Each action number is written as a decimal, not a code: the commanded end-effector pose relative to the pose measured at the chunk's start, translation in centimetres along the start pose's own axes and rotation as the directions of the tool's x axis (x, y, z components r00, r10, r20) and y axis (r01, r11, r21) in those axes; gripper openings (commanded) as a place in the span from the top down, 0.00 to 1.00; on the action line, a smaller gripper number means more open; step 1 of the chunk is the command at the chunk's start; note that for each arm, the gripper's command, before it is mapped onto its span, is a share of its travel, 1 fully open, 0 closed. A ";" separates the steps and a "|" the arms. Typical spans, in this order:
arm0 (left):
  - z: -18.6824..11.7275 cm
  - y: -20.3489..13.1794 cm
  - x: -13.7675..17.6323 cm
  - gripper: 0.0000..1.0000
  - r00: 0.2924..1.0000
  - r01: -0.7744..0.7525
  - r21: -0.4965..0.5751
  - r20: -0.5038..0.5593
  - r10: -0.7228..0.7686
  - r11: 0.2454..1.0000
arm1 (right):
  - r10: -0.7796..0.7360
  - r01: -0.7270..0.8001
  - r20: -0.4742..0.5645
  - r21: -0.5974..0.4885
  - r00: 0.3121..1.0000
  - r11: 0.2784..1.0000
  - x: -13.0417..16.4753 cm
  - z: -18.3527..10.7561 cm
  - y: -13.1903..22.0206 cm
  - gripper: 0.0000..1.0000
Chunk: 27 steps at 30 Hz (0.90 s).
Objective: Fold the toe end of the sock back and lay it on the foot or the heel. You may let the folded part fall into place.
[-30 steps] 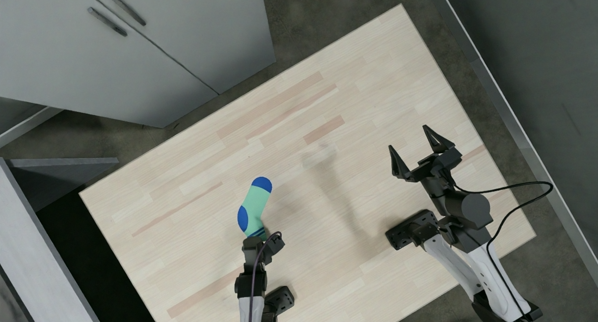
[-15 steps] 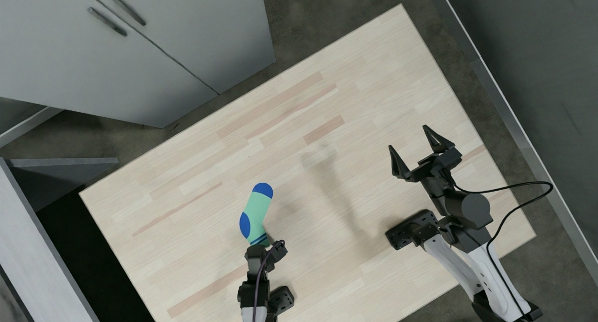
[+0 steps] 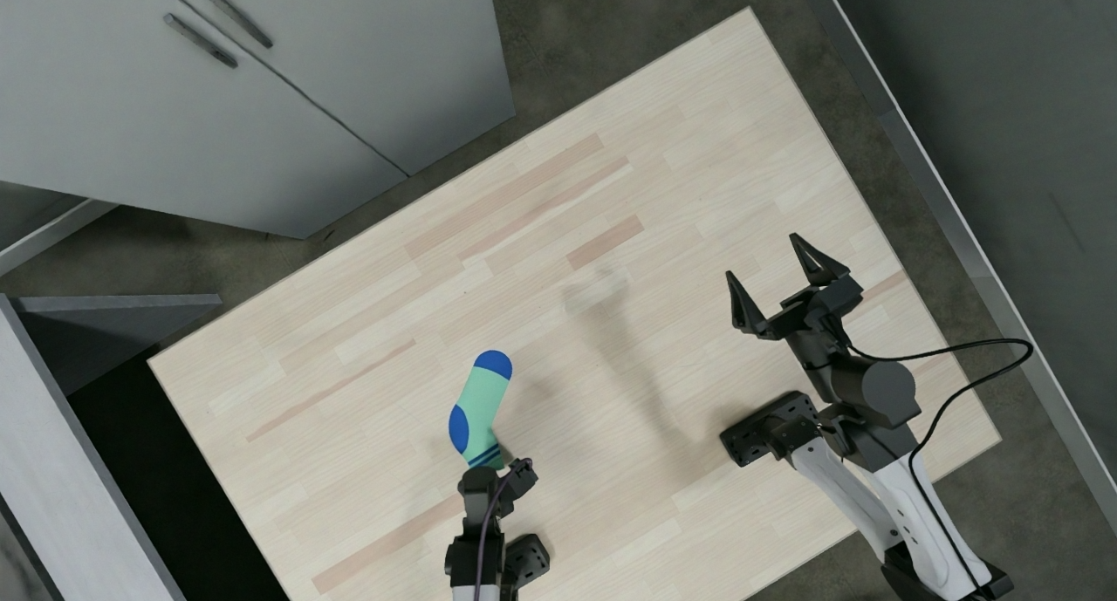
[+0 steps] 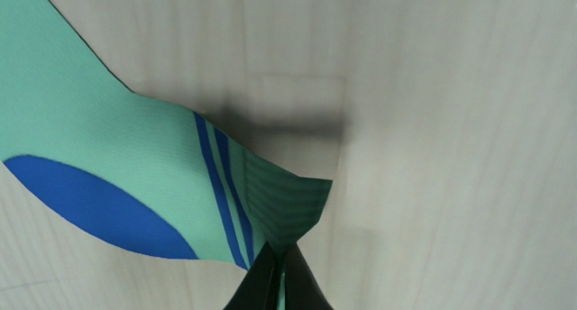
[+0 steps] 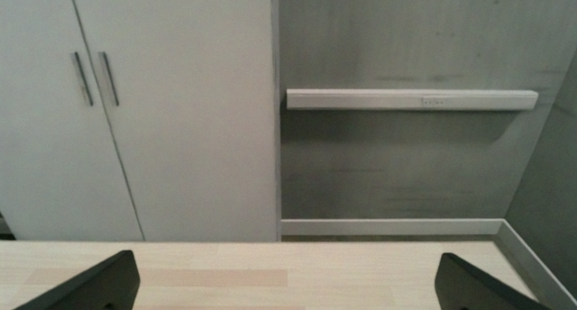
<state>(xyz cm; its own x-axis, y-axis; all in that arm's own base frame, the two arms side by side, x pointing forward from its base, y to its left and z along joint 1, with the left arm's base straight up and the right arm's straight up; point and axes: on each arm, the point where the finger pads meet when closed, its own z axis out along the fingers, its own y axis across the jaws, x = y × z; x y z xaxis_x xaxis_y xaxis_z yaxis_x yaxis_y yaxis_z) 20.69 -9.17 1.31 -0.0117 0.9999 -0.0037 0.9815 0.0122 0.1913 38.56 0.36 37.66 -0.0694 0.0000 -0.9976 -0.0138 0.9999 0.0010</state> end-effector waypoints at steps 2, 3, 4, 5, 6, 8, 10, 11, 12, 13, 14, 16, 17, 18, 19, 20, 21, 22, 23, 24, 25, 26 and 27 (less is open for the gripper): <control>-0.9 -0.8 0.2 0.97 1.000 0.006 -0.017 -0.007 -0.006 1.000 | -0.005 0.005 0.036 -0.003 0.999 1.000 -1.4 -0.4 0.1 0.00; -0.9 -1.0 0.2 0.97 1.000 0.006 -0.012 0.001 -0.006 1.000 | -0.005 0.005 0.036 -0.003 0.999 1.000 -1.4 -0.4 0.1 0.00; -0.9 -1.3 0.2 0.97 1.000 0.005 -0.009 0.002 -0.005 1.000 | -0.005 0.005 0.036 -0.003 0.999 1.000 -1.4 -0.4 0.1 0.00; -1.0 -1.5 0.3 0.97 1.000 0.005 -0.010 0.000 -0.005 1.000 | -0.005 0.005 0.036 -0.003 0.999 1.000 -1.4 -0.4 0.1 0.00; -1.0 -1.6 0.4 0.97 1.000 0.005 -0.011 -0.004 -0.005 1.000 | -0.005 0.005 0.036 -0.003 0.999 1.000 -1.4 -0.4 0.1 0.00; -1.2 -1.3 0.1 0.97 1.000 0.001 -0.024 0.007 -0.001 1.000 | -0.005 0.005 0.036 -0.003 0.999 1.000 -1.4 -0.4 0.1 0.00; -1.2 -1.3 0.1 0.97 1.000 0.001 -0.024 0.007 -0.001 1.000 | -0.005 0.005 0.036 -0.003 0.999 1.000 -1.4 -0.4 0.1 0.00; -1.0 -2.2 0.6 0.97 1.000 0.005 -0.009 -0.003 -0.005 1.000 | -0.005 0.005 0.036 -0.003 0.999 1.000 -1.4 -0.4 0.1 0.00; -1.0 -2.5 0.7 0.97 1.000 0.005 -0.009 -0.009 -0.005 1.000 | -0.005 0.005 0.036 -0.003 0.999 1.000 -1.4 -0.4 0.1 0.00; -1.0 -2.7 0.9 0.97 1.000 0.006 -0.007 -0.010 -0.006 1.000 | -0.005 0.005 0.036 -0.003 0.999 1.000 -1.4 -0.4 0.1 0.00; -1.1 -2.9 0.9 0.97 1.000 0.006 -0.007 -0.011 -0.006 1.000 | -0.005 0.005 0.036 -0.003 0.999 1.000 -1.4 -0.4 0.1 0.00; -1.2 -3.1 1.0 0.97 1.000 0.007 -0.011 -0.009 -0.007 1.000 | -0.005 0.005 0.036 -0.003 0.999 1.000 -1.4 -0.4 0.1 0.00; -1.2 -3.3 1.0 0.97 1.000 0.007 -0.011 -0.009 -0.007 1.000 | -0.005 0.005 0.036 -0.003 0.999 1.000 -1.4 -0.4 0.1 0.00; -1.2 -3.5 1.2 0.97 1.000 0.006 -0.009 -0.011 -0.006 1.000 | -0.005 0.005 0.036 -0.003 0.999 1.000 -1.4 -0.4 0.1 0.00; -1.2 -3.7 1.2 0.97 1.000 0.006 -0.009 -0.012 -0.006 1.000 | -0.005 0.005 0.036 -0.003 0.999 1.000 -1.4 -0.4 0.1 0.00; -1.3 -3.9 1.3 0.97 1.000 0.005 -0.009 -0.012 -0.006 1.000 | -0.005 0.005 0.036 -0.003 0.999 1.000 -1.4 -0.4 0.1 0.00; -1.3 -4.1 1.4 0.97 1.000 0.005 -0.008 -0.014 -0.005 1.000 | -0.005 0.005 0.036 -0.003 0.999 1.000 -1.4 -0.4 0.1 0.00; -1.6 -3.3 0.9 0.97 1.000 0.002 -0.027 0.000 -0.002 1.000 | -0.005 0.005 0.036 -0.003 0.999 1.000 -1.4 -0.4 0.1 0.00; -1.8 -2.6 0.2 0.97 1.000 0.005 -0.045 0.029 -0.004 0.999 | -0.005 0.005 0.036 -0.003 0.999 1.000 -1.4 -0.4 0.1 0.00; -1.9 -2.7 0.3 0.97 1.000 0.003 -0.040 0.026 -0.002 0.999 | -0.005 0.005 0.036 -0.003 0.999 1.000 -1.4 -0.4 0.1 0.00; -1.9 -2.9 0.5 0.97 1.000 0.006 -0.032 0.021 -0.005 0.999 | -0.005 0.005 0.036 -0.003 0.999 1.000 -1.4 -0.4 0.1 0.00; -1.9 -2.9 0.5 0.97 1.000 0.006 -0.032 0.021 -0.005 0.999 | -0.005 0.005 0.036 -0.003 0.999 1.000 -1.4 -0.4 0.1 0.00; -1.9 -2.9 0.5 0.97 1.000 0.006 -0.032 0.021 -0.005 0.999 | -0.005 0.005 0.036 -0.003 0.999 1.000 -1.4 -0.4 0.1 0.00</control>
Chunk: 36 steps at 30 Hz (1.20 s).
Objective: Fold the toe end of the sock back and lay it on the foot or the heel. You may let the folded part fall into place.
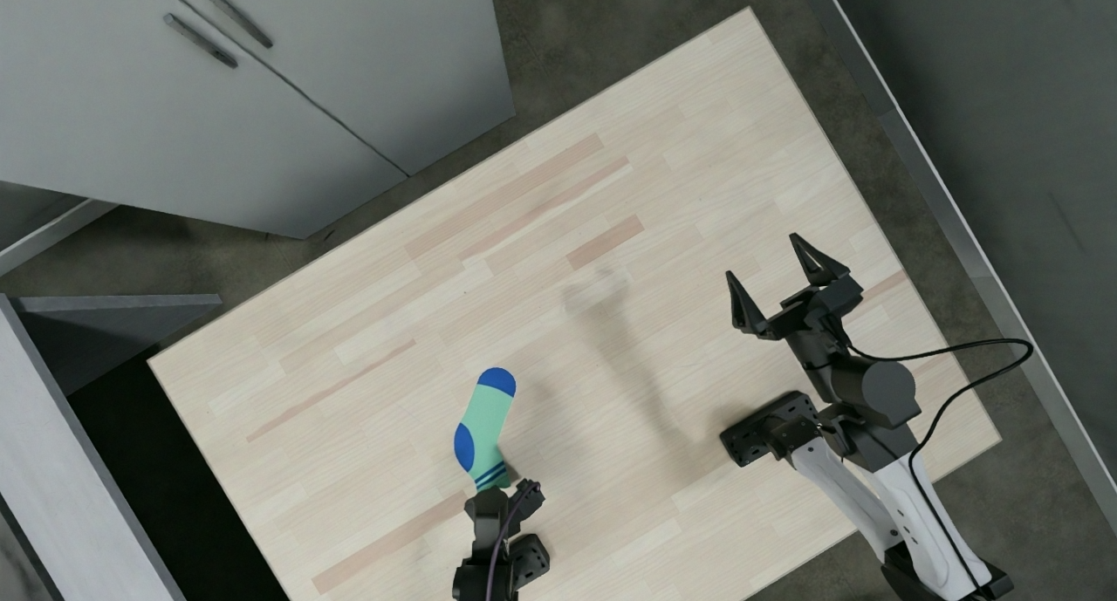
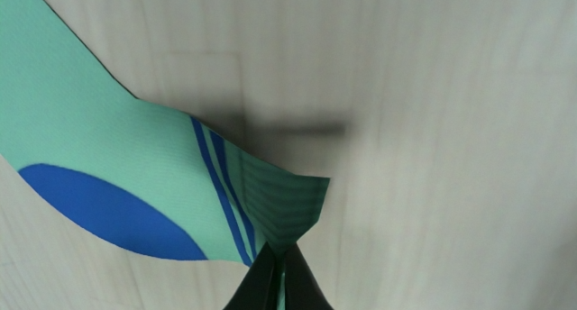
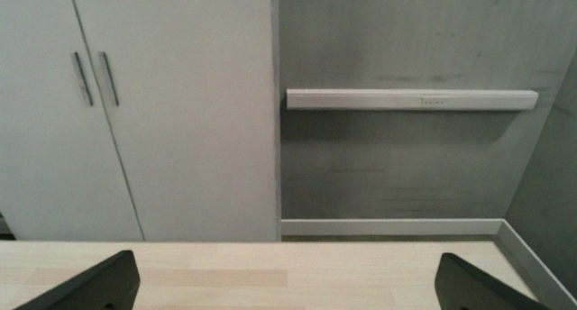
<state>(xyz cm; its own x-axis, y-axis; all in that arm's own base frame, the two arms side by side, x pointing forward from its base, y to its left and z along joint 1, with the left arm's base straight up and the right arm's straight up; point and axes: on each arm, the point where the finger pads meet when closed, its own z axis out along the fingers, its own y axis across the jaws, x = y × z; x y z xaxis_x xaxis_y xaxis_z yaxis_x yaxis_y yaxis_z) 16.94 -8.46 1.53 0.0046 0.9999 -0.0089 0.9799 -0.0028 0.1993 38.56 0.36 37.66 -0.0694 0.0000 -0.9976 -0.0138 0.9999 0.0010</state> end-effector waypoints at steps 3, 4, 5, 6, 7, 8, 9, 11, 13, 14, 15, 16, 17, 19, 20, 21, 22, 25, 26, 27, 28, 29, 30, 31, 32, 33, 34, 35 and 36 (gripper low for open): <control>-1.0 0.9 -0.4 0.97 1.000 0.023 -0.031 0.018 -0.023 0.999 | -0.005 0.005 0.036 -0.003 0.999 1.000 -1.4 -0.4 0.1 0.00; 0.6 0.7 -0.3 0.97 1.000 0.021 -0.029 0.016 -0.021 0.999 | -0.005 0.005 0.036 -0.003 0.999 1.000 -1.4 -0.4 0.1 0.00; 0.7 0.9 -0.3 0.97 1.000 0.022 -0.035 0.019 -0.021 0.999 | -0.005 0.005 0.036 -0.003 0.999 1.000 -1.4 -0.4 0.1 0.00; 0.8 0.9 -0.3 0.97 1.000 0.023 -0.036 0.019 -0.022 0.999 | -0.005 0.005 0.036 -0.003 0.999 1.000 -1.4 -0.4 0.1 0.00; 1.0 0.9 -0.3 0.97 1.000 0.021 -0.036 0.019 -0.021 0.999 | -0.005 0.005 0.036 -0.003 0.999 1.000 -1.4 -0.4 0.1 0.00; 1.0 1.0 -0.4 0.97 1.000 0.014 -0.040 0.022 -0.013 0.999 | -0.005 0.005 0.036 -0.003 0.999 1.000 -1.4 -0.4 0.1 0.00; 1.2 1.0 -0.4 0.97 1.000 0.014 -0.041 0.023 -0.013 0.999 | -0.005 0.005 0.036 -0.003 0.999 1.000 -1.4 -0.4 0.1 0.00; 1.6 0.9 -0.4 0.97 1.000 0.013 -0.040 0.023 -0.012 0.999 | -0.005 0.005 0.036 -0.003 0.999 1.000 -1.4 -0.4 0.1 0.00; 1.9 0.9 -0.3 0.97 1.000 0.015 -0.040 0.023 -0.014 0.999 | -0.005 0.005 0.036 -0.003 0.999 1.000 -1.4 -0.4 0.1 0.00; 2.1 0.9 -0.4 0.97 1.000 0.015 -0.041 0.024 -0.014 0.999 | -0.005 0.005 0.036 -0.003 0.999 1.000 -1.4 -0.4 0.1 0.00; 1.9 0.6 -0.3 0.97 1.000 0.006 -0.027 0.016 -0.006 1.000 | -0.005 0.005 0.036 -0.003 0.999 1.000 -1.4 -0.4 0.1 0.00; 1.9 0.6 -0.3 0.97 1.000 0.006 -0.027 0.016 -0.006 1.000 | -0.005 0.005 0.036 -0.003 0.999 1.000 -1.4 -0.4 0.1 0.00; 1.9 0.6 -0.3 0.97 1.000 0.006 -0.027 0.016 -0.006 1.000 | -0.005 0.005 0.036 -0.003 0.999 1.000 -1.4 -0.4 0.1 0.00; 2.5 0.6 -0.2 0.97 1.000 0.015 -0.035 0.021 -0.014 0.999 | -0.005 0.005 0.036 -0.003 0.999 1.000 -1.4 -0.4 0.1 0.00; 2.2 0.5 -0.2 0.97 1.000 0.011 -0.021 0.016 -0.011 1.000 | -0.005 0.005 0.036 -0.003 0.999 1.000 -1.4 -0.4 0.1 0.00; 1.9 1.1 -0.6 0.62 1.000 0.007 -0.044 0.026 -0.005 0.999 | -0.005 0.005 0.036 -0.003 0.999 1.000 -1.4 -0.4 0.1 0.00; 1.6 1.5 -0.9 0.62 0.999 0.010 -0.058 0.034 -0.008 0.998 | -0.005 0.005 0.036 -0.003 0.999 1.000 -1.4 -0.4 0.1 0.00; 1.7 1.4 -0.8 0.62 0.999 0.010 -0.053 0.031 -0.008 0.999 | -0.005 0.005 0.036 -0.003 0.999 1.000 -1.4 -0.4 0.1 0.00; 1.7 1.4 -0.8 0.62 0.999 0.010 -0.053 0.031 -0.008 0.999 | -0.005 0.005 0.036 -0.003 0.999 1.000 -1.4 -0.4 0.1 0.00; 1.7 1.4 -0.8 0.62 0.999 0.010 -0.053 0.031 -0.008 0.999 | -0.005 0.005 0.036 -0.003 0.999 1.000 -1.4 -0.4 0.1 0.00; 1.7 1.4 -0.8 0.62 0.999 0.010 -0.053 0.031 -0.008 0.999 | -0.005 0.005 0.036 -0.003 0.999 1.000 -1.4 -0.4 0.1 0.00; 1.7 1.4 -0.8 0.62 0.999 0.010 -0.053 0.031 -0.008 0.999 | -0.005 0.005 0.036 -0.003 0.999 1.000 -1.4 -0.4 0.1 0.00; 0.6 -0.2 0.2 0.62 1.000 0.003 0.006 -0.003 -0.003 1.000 | -0.005 0.005 0.036 -0.003 0.999 1.000 -1.4 -0.4 0.1 0.00; 0.4 -0.3 0.3 0.62 1.000 0.002 0.013 -0.008 -0.002 1.000 | -0.005 0.005 0.036 -0.003 0.999 1.000 -1.4 -0.4 0.1 0.00; 0.4 1.0 -0.4 0.62 1.000 0.008 -0.037 0.022 -0.007 0.999 | -0.005 0.005 0.036 -0.003 0.999 1.000 -1.4 -0.4 0.1 0.00; 0.4 1.0 -0.4 0.62 1.000 0.008 -0.037 0.022 -0.007 0.999 | -0.005 0.005 0.036 -0.003 0.999 1.000 -1.4 -0.4 0.1 0.00; 0.4 1.0 -0.4 0.62 1.000 0.008 -0.037 0.022 -0.007 0.999 | -0.005 0.005 0.036 -0.003 0.999 1.000 -1.4 -0.4 0.1 0.00; -0.3 -0.2 0.3 0.62 1.000 0.003 0.014 -0.008 -0.003 1.000 | -0.005 0.005 0.036 -0.003 0.999 1.000 -1.4 -0.4 0.1 0.00; -0.7 -0.1 0.3 0.62 1.000 0.000 0.015 -0.008 0.000 1.000 | -0.005 0.005 0.036 -0.003 0.999 1.000 -1.4 -0.4 0.1 0.00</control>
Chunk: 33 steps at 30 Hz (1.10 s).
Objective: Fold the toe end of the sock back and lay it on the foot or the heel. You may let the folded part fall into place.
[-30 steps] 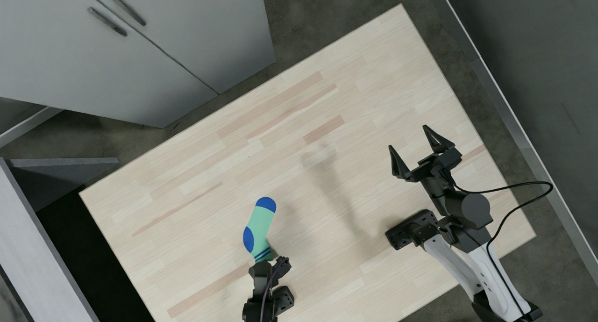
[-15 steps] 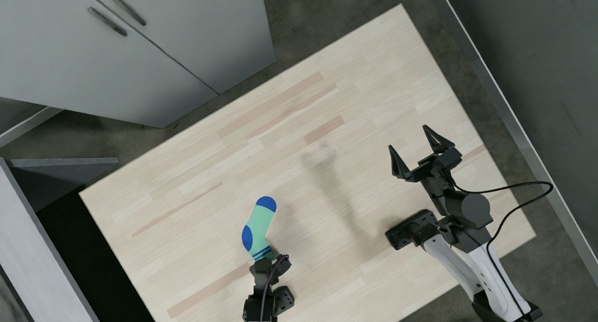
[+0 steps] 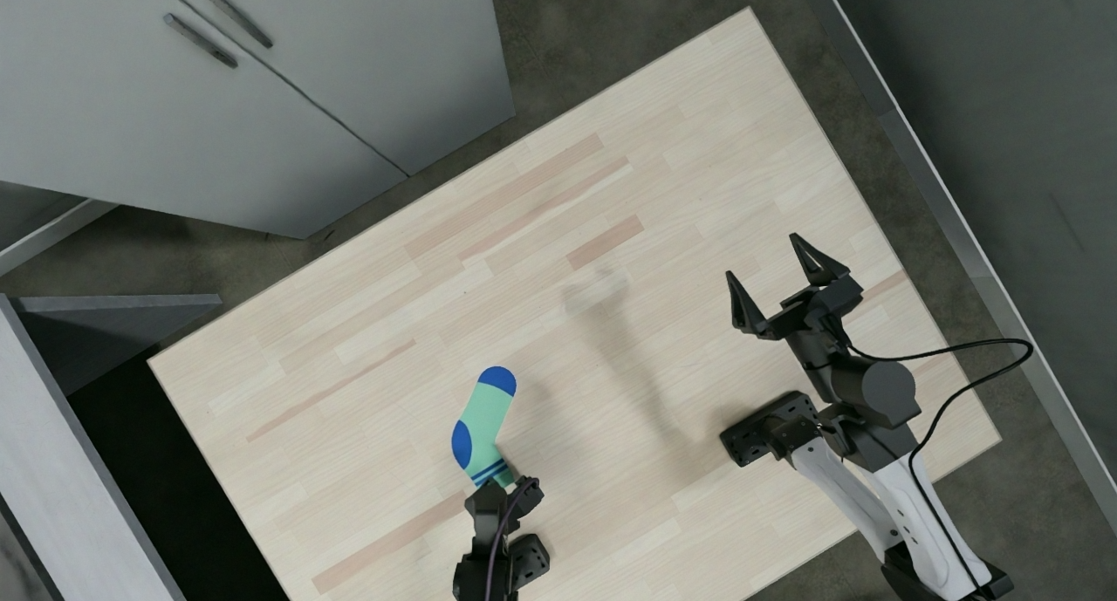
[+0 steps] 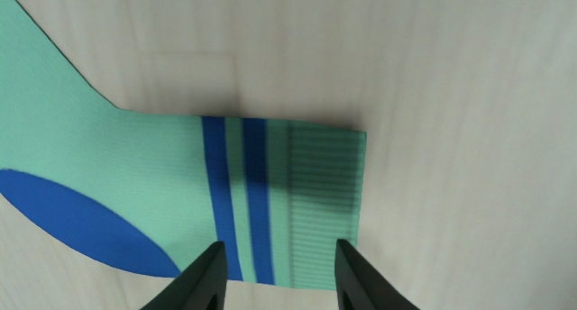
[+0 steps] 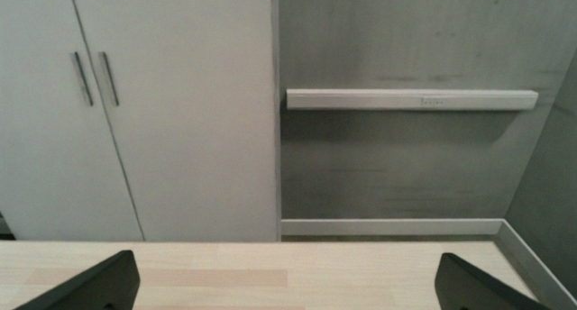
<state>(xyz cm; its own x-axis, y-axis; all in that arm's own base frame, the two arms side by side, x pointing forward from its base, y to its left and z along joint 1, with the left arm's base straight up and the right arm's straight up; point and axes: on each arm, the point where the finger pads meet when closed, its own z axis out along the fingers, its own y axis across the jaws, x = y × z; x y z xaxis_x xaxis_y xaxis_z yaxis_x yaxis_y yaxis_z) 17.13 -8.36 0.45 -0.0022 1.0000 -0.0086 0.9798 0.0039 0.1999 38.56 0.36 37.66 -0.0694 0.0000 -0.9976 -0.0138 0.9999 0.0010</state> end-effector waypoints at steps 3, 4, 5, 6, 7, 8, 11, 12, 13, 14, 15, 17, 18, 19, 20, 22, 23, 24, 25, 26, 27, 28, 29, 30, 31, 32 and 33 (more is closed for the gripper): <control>-3.0 0.2 0.1 0.62 1.000 -0.002 0.010 -0.004 0.002 1.000 | -0.005 0.005 0.036 -0.003 0.999 1.000 -1.4 -0.4 0.1 0.00; -3.4 0.3 0.1 0.62 1.000 -0.002 0.009 -0.003 0.002 1.000 | -0.005 0.005 0.036 -0.003 0.999 1.000 -1.4 -0.4 0.1 0.00; -3.7 0.4 0.1 0.62 1.000 -0.002 0.009 -0.003 0.002 1.000 | -0.005 0.005 0.036 -0.003 0.999 1.000 -1.4 -0.4 0.1 0.00; -4.1 0.5 0.1 0.62 1.000 -0.002 0.009 -0.003 0.002 1.000 | -0.005 0.005 0.036 -0.003 0.999 1.000 -1.4 -0.4 0.1 0.00; -4.4 0.5 0.1 0.62 1.000 -0.002 0.009 -0.003 0.002 1.000 | -0.005 0.005 0.036 -0.003 0.999 1.000 -1.4 -0.4 0.1 0.00; -4.8 0.5 0.1 0.62 1.000 -0.002 0.010 -0.003 0.002 1.000 | -0.005 0.005 0.036 -0.003 0.999 1.000 -1.4 -0.4 0.1 0.00; -5.0 1.5 -0.4 0.62 1.000 0.003 -0.030 0.020 -0.002 1.000 | -0.005 0.005 0.036 -0.003 0.999 1.000 -1.4 -0.4 0.1 0.00; -4.8 1.1 -0.1 0.62 1.000 0.001 -0.016 0.012 -0.001 1.000 | -0.005 0.005 0.036 -0.003 0.999 1.000 -1.4 -0.4 0.1 0.00; -4.9 1.2 -0.2 0.62 1.000 0.001 -0.018 0.013 -0.001 1.000 | -0.005 0.005 0.036 -0.003 0.999 1.000 -1.4 -0.4 0.1 0.00; -4.9 1.2 -0.2 0.62 1.000 0.001 -0.018 0.013 -0.001 1.000 | -0.005 0.005 0.036 -0.003 0.999 1.000 -1.4 -0.4 0.1 0.00; -4.9 1.2 -0.2 0.62 1.000 0.001 -0.018 0.013 -0.001 1.000 | -0.005 0.005 0.036 -0.003 0.999 1.000 -1.4 -0.4 0.1 0.00; -4.3 0.3 0.3 0.62 1.000 0.000 -0.001 0.003 0.000 1.000 | -0.005 0.005 0.036 -0.003 0.999 1.000 -1.4 -0.4 0.1 0.00; -4.3 0.4 0.2 0.62 1.000 0.000 -0.004 0.005 0.000 1.000 | -0.005 0.005 0.036 -0.003 0.999 1.000 -1.4 -0.4 0.1 0.00; -4.6 0.8 0.0 0.62 1.000 0.001 -0.012 0.010 -0.001 1.000 | -0.005 0.005 0.036 -0.003 0.999 1.000 -1.4 -0.4 0.1 0.00; -5.3 3.2 -1.0 0.62 0.997 0.061 -0.097 0.063 -0.055 0.993 | -0.005 0.005 0.036 -0.003 0.999 1.000 -1.4 -0.4 0.1 0.00; -5.4 4.0 -1.3 0.62 0.992 0.105 -0.112 0.085 -0.096 0.988 | -0.005 0.005 0.036 -0.003 0.999 1.000 -1.4 -0.4 0.1 0.00; -5.3 4.6 -1.5 0.62 0.988 0.136 -0.118 0.093 -0.126 0.984 | -0.005 0.005 0.036 -0.003 0.999 1.000 -1.4 -0.4 0.1 0.00; -5.4 5.3 -1.6 0.62 0.982 0.170 -0.133 0.109 -0.156 0.976 | -0.005 0.005 0.036 -0.003 0.999 1.000 -1.4 -0.4 0.1 0.00; -5.8 6.1 -1.8 0.62 0.973 0.208 -0.153 0.131 -0.189 0.966 | -0.005 0.005 0.036 -0.003 0.999 1.000 -1.4 -0.4 0.1 0.00; -6.1 7.0 -1.9 0.62 0.963 0.249 -0.177 0.149 -0.224 0.952 | -0.005 0.005 0.036 -0.003 0.999 1.000 -1.4 -0.4 0.1 0.00; -6.4 7.6 -2.0 0.62 0.952 0.282 -0.184 0.173 -0.252 0.942 | -0.005 0.005 0.036 -0.003 0.999 1.000 -1.4 -0.4 0.1 0.00; -6.7 8.2 -2.0 0.62 0.943 0.312 -0.200 0.185 -0.277 0.929 | -0.005 0.005 0.036 -0.003 0.999 1.000 -1.4 -0.4 0.1 0.00; -7.2 8.9 -2.2 0.62 0.930 0.342 -0.217 0.216 -0.297 0.914 | -0.005 0.005 0.036 -0.003 0.999 1.000 -1.4 -0.4 0.1 0.00; -7.8 9.7 -2.1 0.62 0.918 0.373 -0.239 0.237 -0.318 0.897 | -0.005 0.005 0.036 -0.003 0.999 1.000 -1.4 -0.4 0.1 0.00; -7.8 9.7 -2.1 0.62 0.918 0.373 -0.239 0.237 -0.318 0.897 | -0.005 0.005 0.036 -0.003 0.999 1.000 -1.4 -0.4 0.1 0.00; -7.8 9.7 -2.1 0.62 0.918 0.373 -0.239 0.237 -0.318 0.897 | -0.005 0.005 0.036 -0.003 0.999 1.000 -1.4 -0.4 0.1 0.00; -7.8 10.2 -2.1 0.62 0.910 0.393 -0.245 0.243 -0.336 0.886 | -0.005 0.005 0.036 -0.003 0.999 1.000 -1.4 -0.4 0.1 0.00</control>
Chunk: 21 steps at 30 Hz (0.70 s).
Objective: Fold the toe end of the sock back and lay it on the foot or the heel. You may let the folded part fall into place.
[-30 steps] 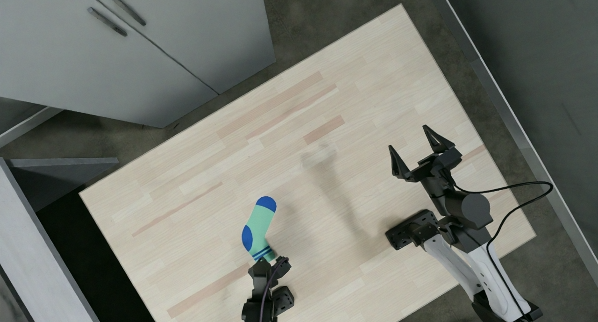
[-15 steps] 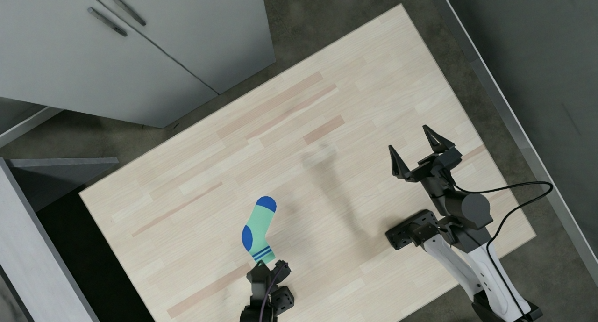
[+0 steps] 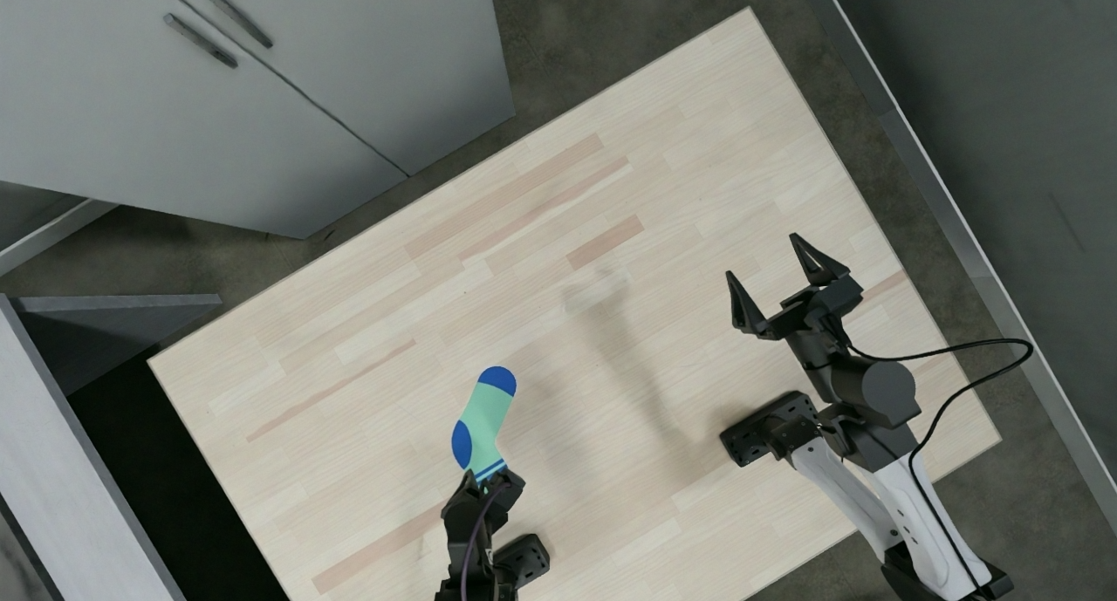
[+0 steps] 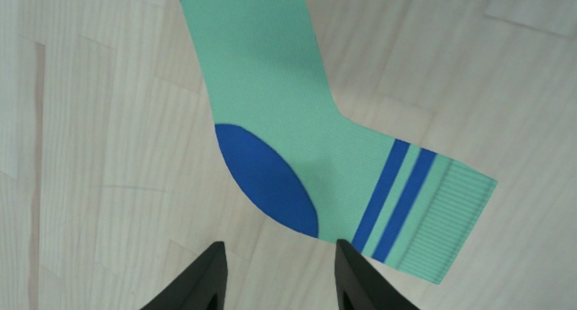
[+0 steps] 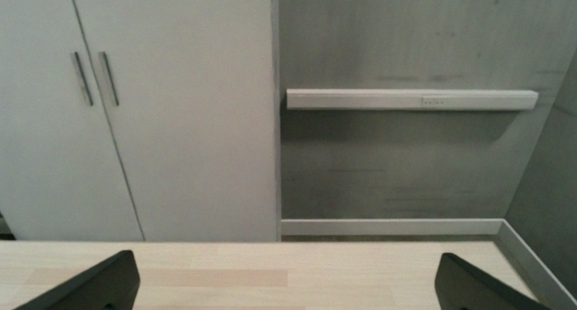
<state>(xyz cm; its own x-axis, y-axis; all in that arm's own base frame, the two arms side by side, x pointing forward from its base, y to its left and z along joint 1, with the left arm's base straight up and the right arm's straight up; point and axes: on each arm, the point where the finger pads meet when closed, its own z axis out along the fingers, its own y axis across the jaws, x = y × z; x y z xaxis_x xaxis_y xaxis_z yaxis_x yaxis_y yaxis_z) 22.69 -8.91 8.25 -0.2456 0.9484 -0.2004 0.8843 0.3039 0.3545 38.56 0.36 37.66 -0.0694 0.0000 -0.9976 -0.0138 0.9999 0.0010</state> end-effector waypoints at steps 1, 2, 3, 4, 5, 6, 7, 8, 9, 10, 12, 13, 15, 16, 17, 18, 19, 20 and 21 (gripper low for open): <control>-0.6 3.0 -3.1 0.62 0.988 0.111 -0.086 0.120 -0.100 0.990 | -0.005 0.005 0.036 -0.003 0.999 1.000 -1.4 -0.4 0.1 0.00; -0.8 3.8 -3.1 0.62 0.982 0.146 -0.101 0.132 -0.132 0.984 | -0.005 0.005 0.036 -0.003 0.999 1.000 -1.4 -0.4 0.1 0.00; -1.0 4.5 -3.3 0.62 0.977 0.174 -0.118 0.147 -0.156 0.978 | -0.005 0.005 0.036 -0.003 0.999 1.000 -1.4 -0.4 0.1 0.00; -1.4 5.4 -3.6 0.62 0.968 0.207 -0.134 0.173 -0.183 0.969 | -0.005 0.005 0.036 -0.003 0.999 1.000 -1.4 -0.4 0.1 0.00; -1.7 6.2 -3.7 0.62 0.961 0.236 -0.156 0.184 -0.207 0.959 | -0.005 0.005 0.036 -0.003 0.999 1.000 -1.4 -0.4 0.1 0.00; -2.0 6.9 -3.8 0.62 0.952 0.263 -0.168 0.203 -0.228 0.950 | -0.005 0.005 0.036 -0.003 0.999 1.000 -1.4 -0.4 0.1 0.00; -2.4 7.8 -3.8 0.62 0.944 0.294 -0.194 0.214 -0.252 0.936 | -0.005 0.005 0.036 -0.003 0.999 1.000 -1.4 -0.4 0.1 0.00; -2.7 8.4 -4.0 0.62 0.933 0.321 -0.205 0.234 -0.272 0.925 | -0.005 0.005 0.036 -0.003 0.999 1.000 -1.4 -0.4 0.1 0.00; -3.1 9.1 -4.1 0.62 0.922 0.348 -0.215 0.254 -0.292 0.913 | -0.005 0.005 0.036 -0.003 0.999 1.000 -1.4 -0.4 0.1 0.00; -3.5 9.6 -4.6 0.62 0.908 0.371 -0.212 0.287 -0.306 0.904 | -0.005 0.005 0.036 -0.003 0.999 1.000 -1.4 -0.4 0.1 0.00; -4.3 11.0 -4.7 0.62 0.882 0.423 -0.231 0.325 -0.340 0.876 | -0.005 0.005 0.036 -0.003 0.999 1.000 -1.4 -0.4 0.1 0.00; -5.3 11.6 -5.2 0.62 0.862 0.447 -0.236 0.370 -0.346 0.863 | -0.005 0.005 0.036 -0.003 0.999 1.000 -1.4 -0.4 0.1 0.00; -5.7 12.3 -5.1 0.62 0.849 0.473 -0.248 0.385 -0.362 0.845 | -0.005 0.005 0.036 -0.003 0.999 1.000 -1.4 -0.4 0.1 0.00; -5.7 12.3 -5.1 0.62 0.849 0.473 -0.248 0.385 -0.362 0.845 | -0.005 0.005 0.036 -0.003 0.999 1.000 -1.4 -0.4 0.1 0.00; -5.8 12.8 -5.4 0.62 0.837 0.491 -0.249 0.401 -0.373 0.835 | -0.005 0.005 0.036 -0.003 0.999 1.000 -1.4 -0.4 0.1 0.00; -6.0 13.2 -5.5 0.62 0.824 0.507 -0.241 0.418 -0.383 0.827 | -0.005 0.005 0.036 -0.003 0.999 1.000 -1.4 -0.4 0.1 0.00; -6.4 13.8 -5.5 0.62 0.808 0.529 -0.245 0.437 -0.395 0.812 | -0.005 0.005 0.036 -0.003 0.999 1.000 -1.4 -0.4 0.1 0.00; -6.8 14.4 -5.5 0.62 0.792 0.552 -0.250 0.456 -0.406 0.796 | -0.005 0.005 0.036 -0.003 0.999 1.000 -1.4 -0.4 0.1 0.00; -7.5 15.4 -5.4 0.62 0.772 0.581 -0.264 0.478 -0.418 0.770 | -0.005 0.005 0.036 -0.003 0.999 1.000 -1.4 -0.4 0.1 0.00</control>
<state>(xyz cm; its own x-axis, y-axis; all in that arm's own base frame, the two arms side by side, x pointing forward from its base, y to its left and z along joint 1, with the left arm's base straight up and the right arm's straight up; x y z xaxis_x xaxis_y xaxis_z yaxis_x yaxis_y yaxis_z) 31.44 -8.85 17.18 -0.4201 0.6726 -0.6092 0.5615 0.7200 0.4077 38.56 0.36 37.66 -0.0694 0.0000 -0.9976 -0.0138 0.9999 0.0010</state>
